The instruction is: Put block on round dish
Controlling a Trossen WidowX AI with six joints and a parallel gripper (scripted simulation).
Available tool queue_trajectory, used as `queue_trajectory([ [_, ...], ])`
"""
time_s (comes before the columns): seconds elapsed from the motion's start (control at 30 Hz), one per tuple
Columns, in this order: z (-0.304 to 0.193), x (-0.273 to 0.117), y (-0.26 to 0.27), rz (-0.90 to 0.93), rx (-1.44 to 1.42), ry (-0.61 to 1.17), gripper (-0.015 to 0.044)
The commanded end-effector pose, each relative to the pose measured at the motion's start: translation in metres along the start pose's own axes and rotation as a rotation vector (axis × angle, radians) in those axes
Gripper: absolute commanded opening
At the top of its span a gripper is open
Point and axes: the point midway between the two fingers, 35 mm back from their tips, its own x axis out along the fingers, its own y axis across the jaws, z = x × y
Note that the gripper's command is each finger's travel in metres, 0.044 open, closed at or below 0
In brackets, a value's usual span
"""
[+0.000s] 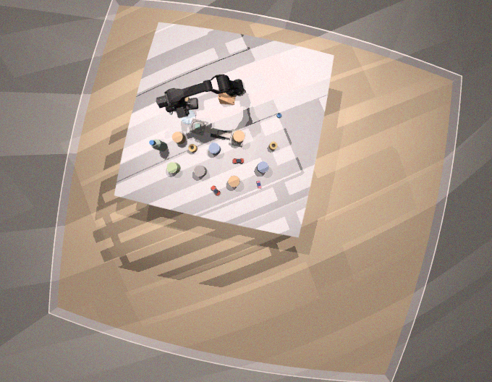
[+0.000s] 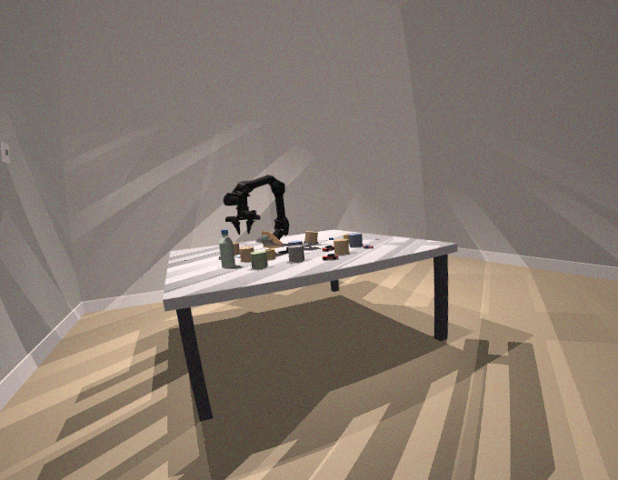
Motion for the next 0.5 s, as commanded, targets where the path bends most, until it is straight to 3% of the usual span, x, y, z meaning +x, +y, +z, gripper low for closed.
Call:
queue_trajectory([
  [0.0, 0.010, -0.003, 0.003, 0.002, 0.131, -0.003, 0.0260],
  [0.47, 0.039, -0.009, 0.017, 0.014, 0.616, -0.001, 0.0260],
])
